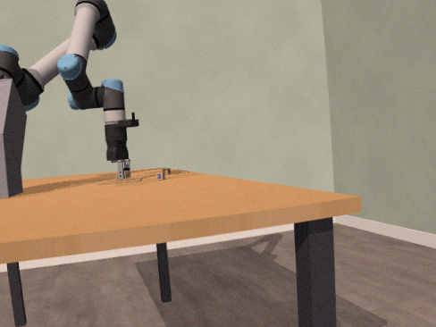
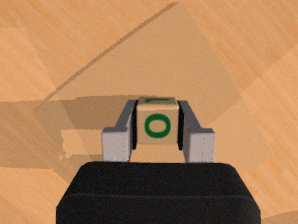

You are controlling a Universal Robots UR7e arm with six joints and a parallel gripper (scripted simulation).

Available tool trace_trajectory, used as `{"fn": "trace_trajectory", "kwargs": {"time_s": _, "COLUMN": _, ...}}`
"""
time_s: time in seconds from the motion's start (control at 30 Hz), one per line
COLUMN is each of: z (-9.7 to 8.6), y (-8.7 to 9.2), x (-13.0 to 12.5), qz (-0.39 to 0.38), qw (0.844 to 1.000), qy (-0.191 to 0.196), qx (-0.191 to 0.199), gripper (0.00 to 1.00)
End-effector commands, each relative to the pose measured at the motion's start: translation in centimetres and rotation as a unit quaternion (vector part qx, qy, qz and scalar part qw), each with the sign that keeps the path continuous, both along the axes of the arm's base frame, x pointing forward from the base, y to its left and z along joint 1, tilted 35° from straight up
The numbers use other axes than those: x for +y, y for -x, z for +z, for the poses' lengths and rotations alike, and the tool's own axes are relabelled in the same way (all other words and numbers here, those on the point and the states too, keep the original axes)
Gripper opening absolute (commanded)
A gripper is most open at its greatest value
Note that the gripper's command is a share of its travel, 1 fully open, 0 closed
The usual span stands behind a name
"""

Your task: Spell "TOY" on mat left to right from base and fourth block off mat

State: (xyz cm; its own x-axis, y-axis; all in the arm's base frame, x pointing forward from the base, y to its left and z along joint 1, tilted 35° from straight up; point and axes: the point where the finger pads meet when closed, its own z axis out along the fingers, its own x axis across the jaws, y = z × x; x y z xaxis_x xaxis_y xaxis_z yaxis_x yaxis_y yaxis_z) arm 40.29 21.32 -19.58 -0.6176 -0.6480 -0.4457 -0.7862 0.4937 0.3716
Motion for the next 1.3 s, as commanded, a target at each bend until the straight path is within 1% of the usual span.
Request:
{"fn": "trace_trajectory", "kwargs": {"time_s": 0.0, "z": 0.7, "y": -0.1, "x": -0.5, "qz": 0.000, "qw": 1.000, "qy": 0.000, "qx": -0.001, "gripper": 0.49}}
{"fn": "trace_trajectory", "kwargs": {"time_s": 0.43, "z": 5.0, "y": -0.2, "x": -3.6, "qz": 0.000, "qw": 1.000, "qy": 0.000, "qx": -0.001, "gripper": 0.49}}
{"fn": "trace_trajectory", "kwargs": {"time_s": 0.5, "z": 5.0, "y": -0.2, "x": -3.6, "qz": 0.000, "qw": 1.000, "qy": 0.000, "qx": -0.001, "gripper": 0.49}}
{"fn": "trace_trajectory", "kwargs": {"time_s": 0.73, "z": 6.8, "y": -0.2, "x": -4.9, "qz": 0.000, "qw": 1.000, "qy": 0.000, "qx": -0.001, "gripper": 0.49}}
{"fn": "trace_trajectory", "kwargs": {"time_s": 0.93, "z": 7.5, "y": -0.2, "x": -5.4, "qz": 0.000, "qw": 1.000, "qy": 0.000, "qx": -0.001, "gripper": 0.49}}
{"fn": "trace_trajectory", "kwargs": {"time_s": 1.27, "z": 7.6, "y": -0.2, "x": -5.4, "qz": 0.000, "qw": 1.000, "qy": 0.000, "qx": -0.001, "gripper": 0.49}}
